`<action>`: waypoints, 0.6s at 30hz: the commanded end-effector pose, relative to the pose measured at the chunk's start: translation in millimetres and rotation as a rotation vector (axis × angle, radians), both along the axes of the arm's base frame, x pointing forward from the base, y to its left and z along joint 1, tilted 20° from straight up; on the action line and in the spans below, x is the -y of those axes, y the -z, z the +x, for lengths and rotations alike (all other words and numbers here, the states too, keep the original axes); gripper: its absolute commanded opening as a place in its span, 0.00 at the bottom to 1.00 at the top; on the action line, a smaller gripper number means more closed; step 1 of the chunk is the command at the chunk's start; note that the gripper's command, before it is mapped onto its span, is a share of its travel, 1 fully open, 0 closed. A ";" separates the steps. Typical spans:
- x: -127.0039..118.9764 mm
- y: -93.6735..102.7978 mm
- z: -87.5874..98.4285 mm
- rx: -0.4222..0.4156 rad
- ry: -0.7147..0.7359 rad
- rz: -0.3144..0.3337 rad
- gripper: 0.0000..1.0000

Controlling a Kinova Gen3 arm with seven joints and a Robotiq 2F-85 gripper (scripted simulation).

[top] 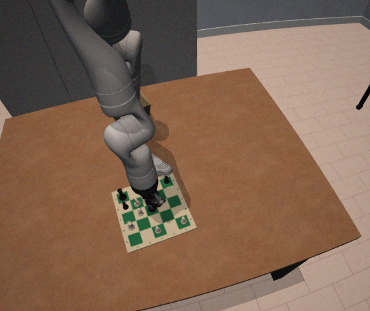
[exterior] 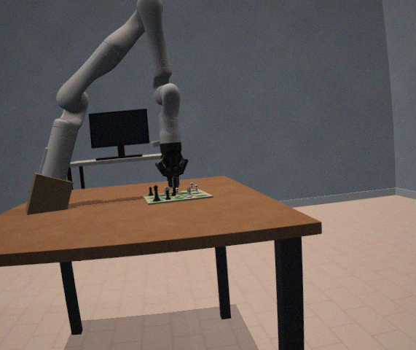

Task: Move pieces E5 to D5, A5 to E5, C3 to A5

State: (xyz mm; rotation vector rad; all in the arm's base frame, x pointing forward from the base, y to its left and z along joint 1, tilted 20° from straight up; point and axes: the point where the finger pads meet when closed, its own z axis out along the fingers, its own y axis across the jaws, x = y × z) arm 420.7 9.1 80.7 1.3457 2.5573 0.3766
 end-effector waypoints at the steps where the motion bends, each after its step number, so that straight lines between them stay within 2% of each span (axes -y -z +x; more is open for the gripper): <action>1: 0.3 -1.0 0.1 0.001 0.000 0.000 0.00; 6: 1.4 -10.1 -2.9 0.001 0.000 0.000 0.00; 15: 6.7 -51.7 -17.0 0.001 0.000 0.000 0.00; 18: 7.4 -57.0 -18.7 0.001 0.000 0.000 0.00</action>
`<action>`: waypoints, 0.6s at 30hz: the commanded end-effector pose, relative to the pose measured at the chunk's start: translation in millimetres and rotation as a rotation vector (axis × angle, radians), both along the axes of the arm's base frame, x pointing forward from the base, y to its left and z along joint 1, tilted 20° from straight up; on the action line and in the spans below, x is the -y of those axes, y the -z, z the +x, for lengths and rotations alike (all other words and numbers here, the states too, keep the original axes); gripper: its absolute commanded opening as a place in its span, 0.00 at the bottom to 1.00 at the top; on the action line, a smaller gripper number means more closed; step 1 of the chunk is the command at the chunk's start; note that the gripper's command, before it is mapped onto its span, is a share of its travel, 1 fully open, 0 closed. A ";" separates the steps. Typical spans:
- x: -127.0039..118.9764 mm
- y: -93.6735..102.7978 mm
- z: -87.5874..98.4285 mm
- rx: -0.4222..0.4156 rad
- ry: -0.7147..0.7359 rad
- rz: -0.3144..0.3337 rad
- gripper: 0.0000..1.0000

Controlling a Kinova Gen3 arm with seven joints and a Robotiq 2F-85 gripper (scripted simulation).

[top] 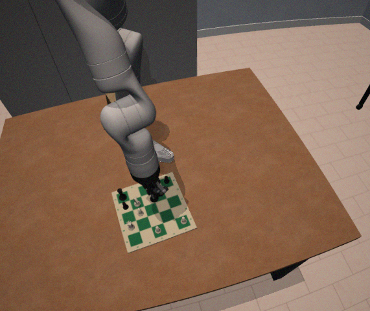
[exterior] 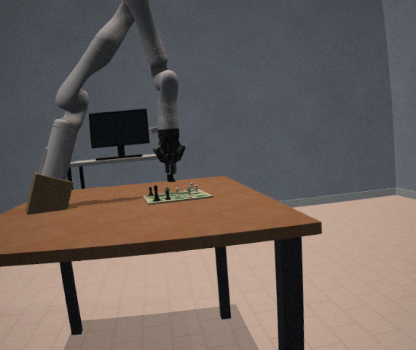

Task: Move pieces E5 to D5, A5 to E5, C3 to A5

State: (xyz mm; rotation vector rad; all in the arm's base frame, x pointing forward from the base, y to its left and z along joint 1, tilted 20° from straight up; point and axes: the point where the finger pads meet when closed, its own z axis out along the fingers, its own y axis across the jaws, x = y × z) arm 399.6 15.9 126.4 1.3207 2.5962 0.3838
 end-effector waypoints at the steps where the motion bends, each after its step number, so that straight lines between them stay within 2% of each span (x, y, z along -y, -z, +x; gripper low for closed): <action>1: 14.8 -16.4 0.6 0.019 0.031 -0.009 0.00; 9: 18.4 -44.8 -8.9 0.019 0.031 -0.009 0.00; 18: 18.9 -48.7 -10.3 0.019 0.031 -0.009 0.00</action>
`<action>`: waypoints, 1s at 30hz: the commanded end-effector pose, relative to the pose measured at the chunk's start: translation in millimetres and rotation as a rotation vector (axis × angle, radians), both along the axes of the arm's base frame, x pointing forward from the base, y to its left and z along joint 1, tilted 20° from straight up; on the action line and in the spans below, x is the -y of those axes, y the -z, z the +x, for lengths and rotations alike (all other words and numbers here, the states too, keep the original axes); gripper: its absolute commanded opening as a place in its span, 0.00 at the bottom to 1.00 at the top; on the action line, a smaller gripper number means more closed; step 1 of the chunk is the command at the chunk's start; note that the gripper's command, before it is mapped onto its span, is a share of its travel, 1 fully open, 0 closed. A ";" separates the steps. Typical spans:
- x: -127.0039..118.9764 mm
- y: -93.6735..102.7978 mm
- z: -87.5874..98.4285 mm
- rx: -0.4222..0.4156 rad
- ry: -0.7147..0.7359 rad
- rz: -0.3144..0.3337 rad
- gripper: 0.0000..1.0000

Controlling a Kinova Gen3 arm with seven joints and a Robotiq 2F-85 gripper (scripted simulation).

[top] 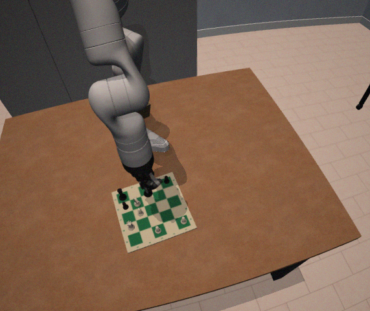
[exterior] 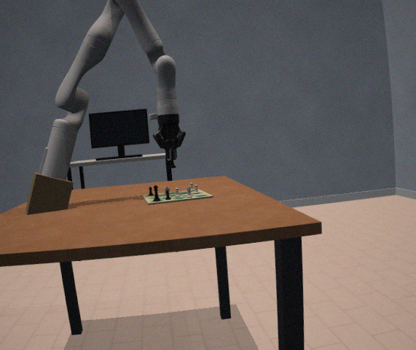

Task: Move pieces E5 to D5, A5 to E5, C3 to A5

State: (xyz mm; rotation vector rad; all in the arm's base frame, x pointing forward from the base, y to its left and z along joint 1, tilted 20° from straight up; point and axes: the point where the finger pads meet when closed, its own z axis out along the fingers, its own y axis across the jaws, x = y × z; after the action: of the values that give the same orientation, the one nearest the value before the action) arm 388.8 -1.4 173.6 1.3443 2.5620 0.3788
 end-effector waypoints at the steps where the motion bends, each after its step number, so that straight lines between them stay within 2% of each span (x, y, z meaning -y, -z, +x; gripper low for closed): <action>1: 1.6 -1.5 0.5 0.004 0.003 -0.003 0.00; 17: 3.8 -2.1 4.9 0.009 -0.053 -0.021 0.00; 23: 9.5 -3.7 15.2 0.022 -0.183 -0.062 0.00; 30: 21.8 -7.0 33.9 0.048 -0.415 -0.136 0.00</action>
State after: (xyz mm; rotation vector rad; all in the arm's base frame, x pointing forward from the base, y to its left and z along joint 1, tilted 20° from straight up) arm 416.0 -16.7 181.5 0.7725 2.7523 0.2878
